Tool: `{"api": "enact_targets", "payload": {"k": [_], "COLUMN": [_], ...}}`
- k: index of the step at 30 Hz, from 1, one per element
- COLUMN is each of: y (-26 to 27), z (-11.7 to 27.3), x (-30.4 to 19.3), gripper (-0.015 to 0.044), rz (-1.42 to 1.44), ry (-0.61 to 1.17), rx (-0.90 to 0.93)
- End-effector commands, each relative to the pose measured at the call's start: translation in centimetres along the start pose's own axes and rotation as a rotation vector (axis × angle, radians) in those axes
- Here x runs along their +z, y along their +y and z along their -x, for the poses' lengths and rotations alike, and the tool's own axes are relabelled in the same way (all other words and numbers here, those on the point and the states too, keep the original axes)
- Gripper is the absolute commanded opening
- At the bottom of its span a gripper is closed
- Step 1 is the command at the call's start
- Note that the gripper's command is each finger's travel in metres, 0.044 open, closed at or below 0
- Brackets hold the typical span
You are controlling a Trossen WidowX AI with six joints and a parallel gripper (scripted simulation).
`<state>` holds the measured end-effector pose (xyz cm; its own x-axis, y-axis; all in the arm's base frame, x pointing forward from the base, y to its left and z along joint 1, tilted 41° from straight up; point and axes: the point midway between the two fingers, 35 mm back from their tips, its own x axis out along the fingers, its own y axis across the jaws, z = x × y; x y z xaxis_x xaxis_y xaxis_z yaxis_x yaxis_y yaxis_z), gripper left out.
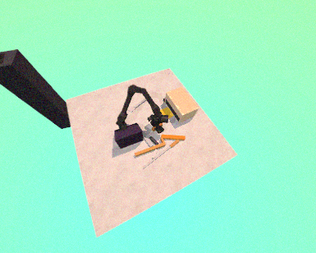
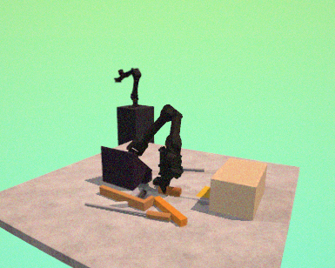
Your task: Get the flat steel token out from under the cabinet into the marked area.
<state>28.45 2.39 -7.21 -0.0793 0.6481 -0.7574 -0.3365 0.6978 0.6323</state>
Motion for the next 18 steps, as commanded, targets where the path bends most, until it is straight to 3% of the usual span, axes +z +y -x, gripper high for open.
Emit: {"api": "enact_targets", "payload": {"k": [1, 18], "y": [0.0, -0.1], "z": [-0.1, -0.1], "x": [-0.8, -3.3], "gripper": [0.0, 0.0], "rz": [0.001, 0.0], "ry": [0.002, 0.004], "rx": [0.001, 0.001]}}
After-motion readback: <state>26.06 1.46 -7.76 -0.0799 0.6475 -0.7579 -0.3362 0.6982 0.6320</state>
